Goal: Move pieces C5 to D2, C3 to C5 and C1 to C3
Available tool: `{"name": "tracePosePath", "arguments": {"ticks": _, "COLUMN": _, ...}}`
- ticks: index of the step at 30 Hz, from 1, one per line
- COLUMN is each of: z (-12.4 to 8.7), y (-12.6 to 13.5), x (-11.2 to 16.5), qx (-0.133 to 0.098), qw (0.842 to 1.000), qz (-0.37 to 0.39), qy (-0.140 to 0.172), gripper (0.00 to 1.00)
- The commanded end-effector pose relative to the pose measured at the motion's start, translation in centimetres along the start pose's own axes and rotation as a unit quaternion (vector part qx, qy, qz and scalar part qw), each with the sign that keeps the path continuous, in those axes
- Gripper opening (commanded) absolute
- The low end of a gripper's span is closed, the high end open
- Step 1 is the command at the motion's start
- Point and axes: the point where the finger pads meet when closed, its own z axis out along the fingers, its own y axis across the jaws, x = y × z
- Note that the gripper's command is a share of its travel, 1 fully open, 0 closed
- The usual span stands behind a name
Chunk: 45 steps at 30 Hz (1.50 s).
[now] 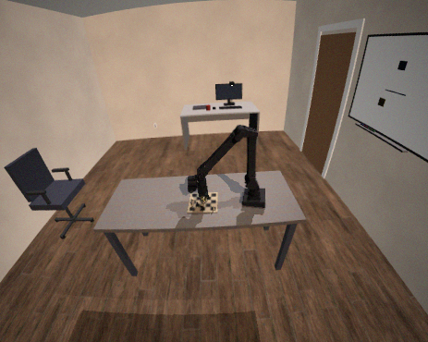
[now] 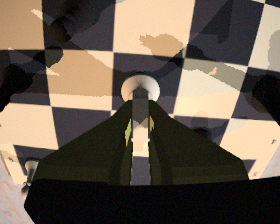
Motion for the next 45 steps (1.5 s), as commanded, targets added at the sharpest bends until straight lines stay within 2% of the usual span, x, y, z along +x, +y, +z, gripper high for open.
{"name": "tracePosePath", "arguments": {"ticks": 1, "z": -0.9, "y": -0.2, "x": -1.2, "qx": -0.001, "qw": 1.0, "qz": -0.004, "qy": -0.016, "gripper": 0.0}}
{"name": "tracePosePath", "arguments": {"ticks": 16, "z": -1.2, "y": -0.3, "x": -1.3, "qx": -0.001, "qw": 1.0, "qz": -0.004, "qy": -0.018, "gripper": 0.0}}
{"name": "tracePosePath", "arguments": {"ticks": 19, "z": -3.0, "y": -0.3, "x": -2.6, "qx": -0.001, "qw": 0.999, "qz": -0.005, "qy": -0.034, "gripper": 0.0}}
{"name": "tracePosePath", "arguments": {"ticks": 22, "z": -4.4, "y": -0.1, "x": -2.6, "qx": -0.001, "qw": 0.999, "qz": -0.006, "qy": -0.035, "gripper": 0.0}}
{"name": "tracePosePath", "arguments": {"ticks": 26, "z": -7.6, "y": 0.2, "x": -2.6, "qx": -0.002, "qw": 0.999, "qz": -0.008, "qy": -0.036, "gripper": 0.0}}
{"name": "tracePosePath", "arguments": {"ticks": 28, "z": -7.6, "y": 0.2, "x": -2.6, "qx": -0.002, "qw": 0.999, "qz": -0.008, "qy": -0.036, "gripper": 0.0}}
{"name": "tracePosePath", "arguments": {"ticks": 32, "z": -10.7, "y": 0.2, "x": -2.4, "qx": -0.002, "qw": 0.999, "qz": -0.005, "qy": -0.038, "gripper": 0.0}}
{"name": "tracePosePath", "arguments": {"ticks": 36, "z": -12.6, "y": 0.1, "x": -2.4, "qx": -0.002, "qw": 0.999, "qz": -0.001, "qy": -0.038, "gripper": 0.0}}
{"name": "tracePosePath", "arguments": {"ticks": 38, "z": -12.4, "y": 0.1, "x": -2.3, "qx": -0.002, "qw": 1.0, "qz": -0.002, "qy": -0.031, "gripper": 0.0}}
{"name": "tracePosePath", "arguments": {"ticks": 39, "z": -10.4, "y": 0.2, "x": -0.5, "qx": -0.002, "qw": 1.0, "qz": -0.002, "qy": -0.001, "gripper": 0.0}}
{"name": "tracePosePath", "arguments": {"ticks": 40, "z": -9.9, "y": 0.2, "x": 0.1, "qx": -0.002, "qw": 1.0, "qz": -0.003, "qy": 0.006, "gripper": 0.0}}
{"name": "tracePosePath", "arguments": {"ticks": 41, "z": -9.9, "y": 0.2, "x": 0.1, "qx": -0.002, "qw": 1.0, "qz": -0.002, "qy": 0.006, "gripper": 0.0}}
{"name": "tracePosePath", "arguments": {"ticks": 43, "z": -11.0, "y": 0.2, "x": -1.5, "qx": -0.002, "qw": 1.0, "qz": -0.002, "qy": -0.014, "gripper": 0.0}}
{"name": "tracePosePath", "arguments": {"ticks": 45, "z": -11.0, "y": 0.2, "x": -1.5, "qx": -0.002, "qw": 1.0, "qz": -0.002, "qy": -0.014, "gripper": 0.0}}
